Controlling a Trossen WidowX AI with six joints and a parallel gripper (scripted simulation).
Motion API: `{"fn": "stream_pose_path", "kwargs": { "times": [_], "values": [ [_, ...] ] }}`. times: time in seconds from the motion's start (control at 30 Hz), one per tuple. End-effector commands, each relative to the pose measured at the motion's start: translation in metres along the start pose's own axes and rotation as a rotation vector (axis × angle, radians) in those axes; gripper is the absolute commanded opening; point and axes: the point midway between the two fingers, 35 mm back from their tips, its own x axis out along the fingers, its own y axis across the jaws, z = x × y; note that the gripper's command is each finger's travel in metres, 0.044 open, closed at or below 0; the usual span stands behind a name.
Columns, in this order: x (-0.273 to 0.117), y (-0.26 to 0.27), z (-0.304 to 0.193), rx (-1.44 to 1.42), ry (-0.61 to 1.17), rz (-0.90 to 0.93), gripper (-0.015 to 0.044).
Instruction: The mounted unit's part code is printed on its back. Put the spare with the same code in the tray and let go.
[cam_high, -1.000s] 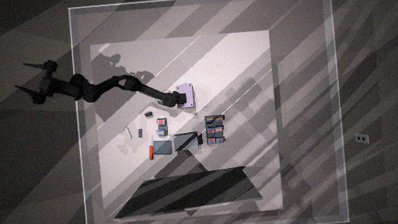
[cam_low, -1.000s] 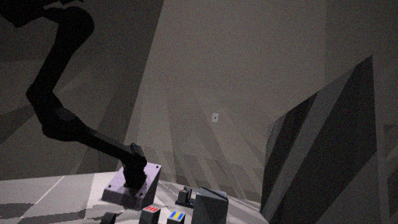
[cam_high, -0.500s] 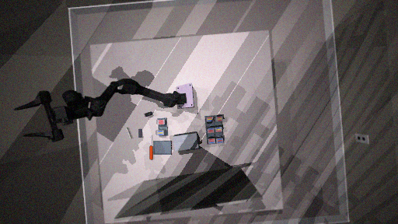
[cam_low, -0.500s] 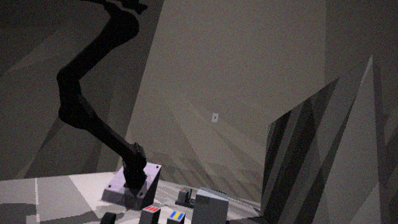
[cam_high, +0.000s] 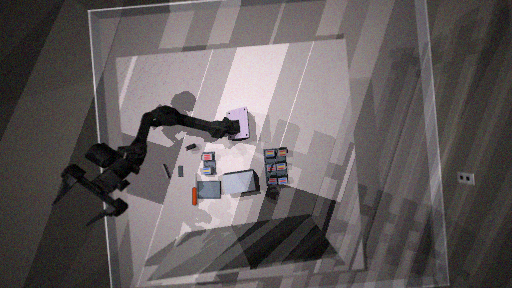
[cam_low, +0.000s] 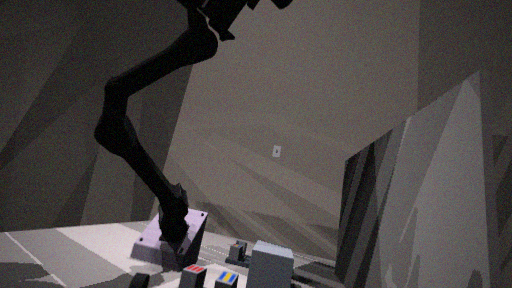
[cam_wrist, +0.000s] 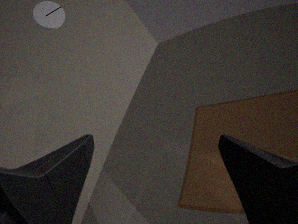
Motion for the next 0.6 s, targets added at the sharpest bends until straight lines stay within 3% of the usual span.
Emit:
{"fn": "stream_pose_path", "kwargs": {
  "times": [0.0, 0.3, 0.57],
  "values": [
    [0.008, 0.066, 0.007, 0.101, 0.009, 0.178, 0.0440],
    [-0.009, 0.209, 0.011, 0.353, 0.127, 0.585, 0.0440],
    [-0.065, 0.328, 0.013, 0.545, 0.386, 0.955, 0.0440]
  ]
}}
